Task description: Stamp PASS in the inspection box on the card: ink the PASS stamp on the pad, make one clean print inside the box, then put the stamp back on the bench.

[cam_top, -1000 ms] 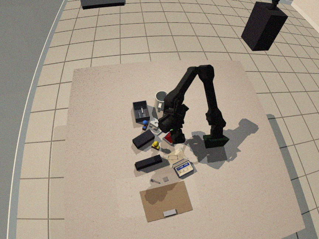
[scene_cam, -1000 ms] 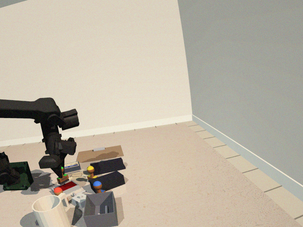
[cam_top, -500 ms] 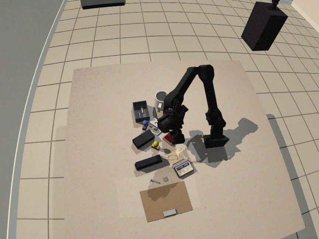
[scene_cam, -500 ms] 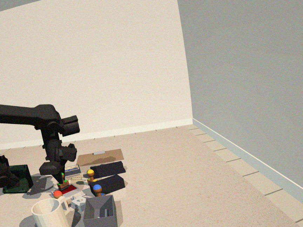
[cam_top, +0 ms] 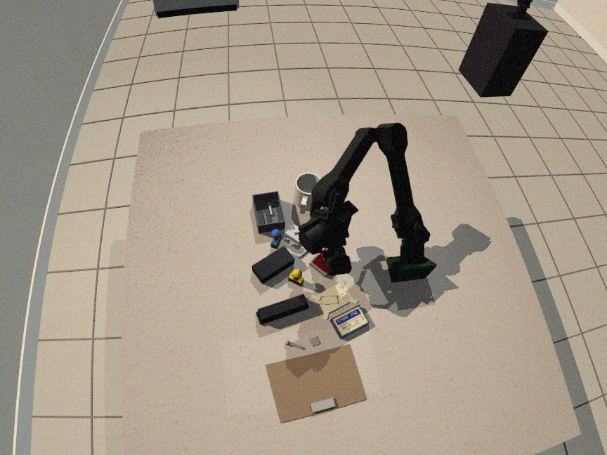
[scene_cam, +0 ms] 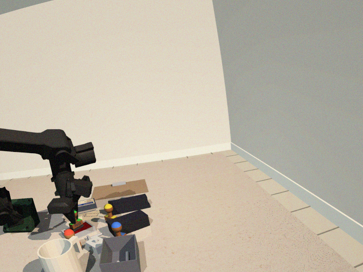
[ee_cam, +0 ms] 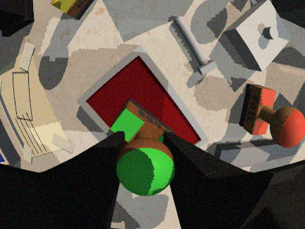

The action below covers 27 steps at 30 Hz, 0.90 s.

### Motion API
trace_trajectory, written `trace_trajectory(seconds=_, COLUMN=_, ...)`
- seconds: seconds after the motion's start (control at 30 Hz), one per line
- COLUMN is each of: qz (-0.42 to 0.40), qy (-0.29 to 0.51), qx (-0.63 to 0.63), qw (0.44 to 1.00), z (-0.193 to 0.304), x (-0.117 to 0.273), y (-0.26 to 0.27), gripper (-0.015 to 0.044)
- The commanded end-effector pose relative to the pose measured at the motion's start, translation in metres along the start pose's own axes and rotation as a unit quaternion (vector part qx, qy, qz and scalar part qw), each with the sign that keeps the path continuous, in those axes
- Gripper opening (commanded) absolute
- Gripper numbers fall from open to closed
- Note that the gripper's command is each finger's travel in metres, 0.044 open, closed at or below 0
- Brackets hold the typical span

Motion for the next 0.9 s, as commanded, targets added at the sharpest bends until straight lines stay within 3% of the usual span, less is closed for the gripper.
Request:
trace_trajectory(seconds=0.0, qz=-0.001, qy=-0.003, qx=0.000, qw=1.000, z=-0.0004, x=-0.0005, y=-0.0010, gripper=0.0000)
trace_trajectory(seconds=0.87, qz=-0.001, qy=-0.003, qx=0.000, qw=1.000, z=-0.0004, x=-0.0035, y=-0.0011, gripper=0.0000)
Point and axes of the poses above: the point midway between the two fingers, 35 mm back from their tips, its own x axis back along the fingers, its own y axis across the jaws, z = x × y, the point moved 8 cm from there along x, back along the fingers, and after that the axes turned 14 degrees about -x, right-handed, at the moved point
